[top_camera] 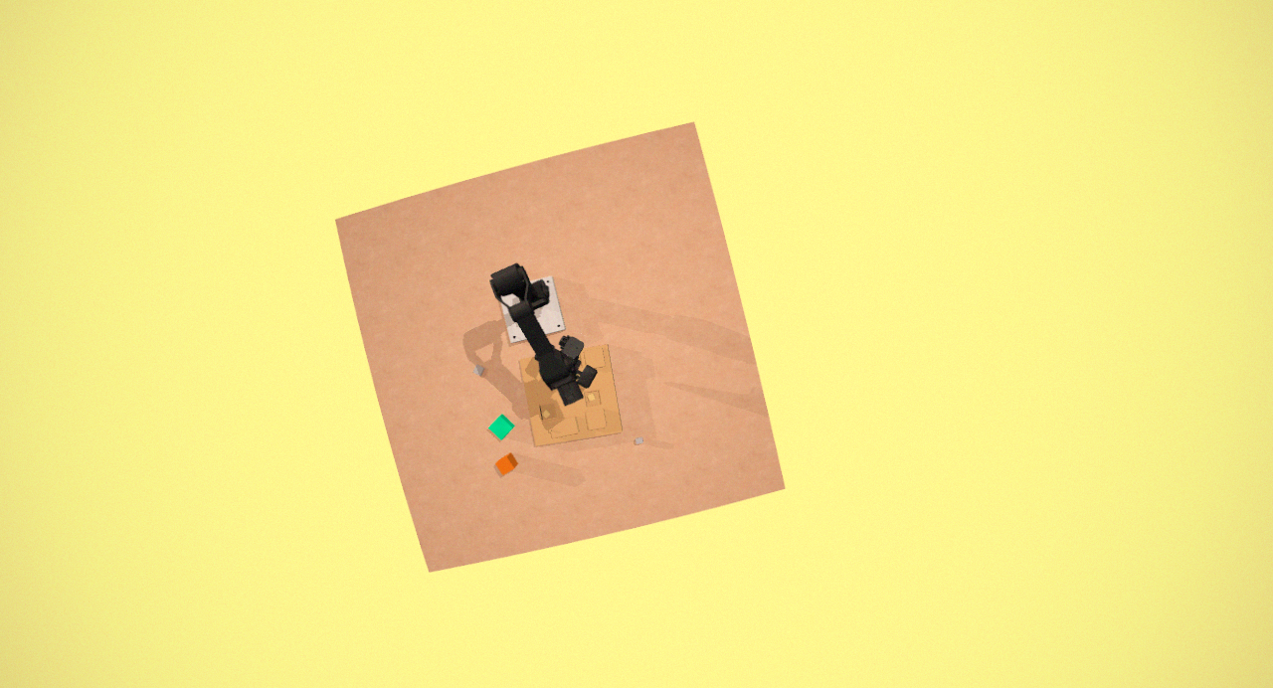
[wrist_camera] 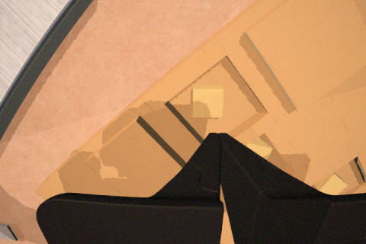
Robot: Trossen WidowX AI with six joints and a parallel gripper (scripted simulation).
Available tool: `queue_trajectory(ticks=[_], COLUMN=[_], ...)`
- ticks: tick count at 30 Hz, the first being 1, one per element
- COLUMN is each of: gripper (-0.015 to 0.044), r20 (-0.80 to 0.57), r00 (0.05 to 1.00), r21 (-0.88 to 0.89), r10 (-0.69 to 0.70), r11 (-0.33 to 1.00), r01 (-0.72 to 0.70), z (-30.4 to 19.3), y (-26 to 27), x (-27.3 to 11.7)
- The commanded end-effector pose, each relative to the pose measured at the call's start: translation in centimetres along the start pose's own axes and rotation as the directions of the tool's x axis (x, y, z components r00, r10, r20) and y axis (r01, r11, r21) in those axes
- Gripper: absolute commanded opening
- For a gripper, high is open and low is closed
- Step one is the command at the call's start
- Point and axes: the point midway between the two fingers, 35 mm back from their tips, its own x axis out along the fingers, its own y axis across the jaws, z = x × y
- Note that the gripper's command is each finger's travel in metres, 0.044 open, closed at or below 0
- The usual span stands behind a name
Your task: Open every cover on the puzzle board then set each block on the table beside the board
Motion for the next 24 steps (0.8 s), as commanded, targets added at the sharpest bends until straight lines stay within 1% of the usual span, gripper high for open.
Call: queue_trajectory(ticks=[1,3,24], gripper=[0.0,0.0,0.0], r20=[0.014,0.014,0.015], r00=[1.0,1.0,1.0], r21=[-0.002,-0.002,-0.002], r10=[0.013,0.013,0.013], r11=[1.0,1.0,1.0], r01=[-0.013,-0.013,-0.013], z=[0.3,0.4,0.3], y=[0.2,0.2,0.2], x=[2.1,2.7,3.9])
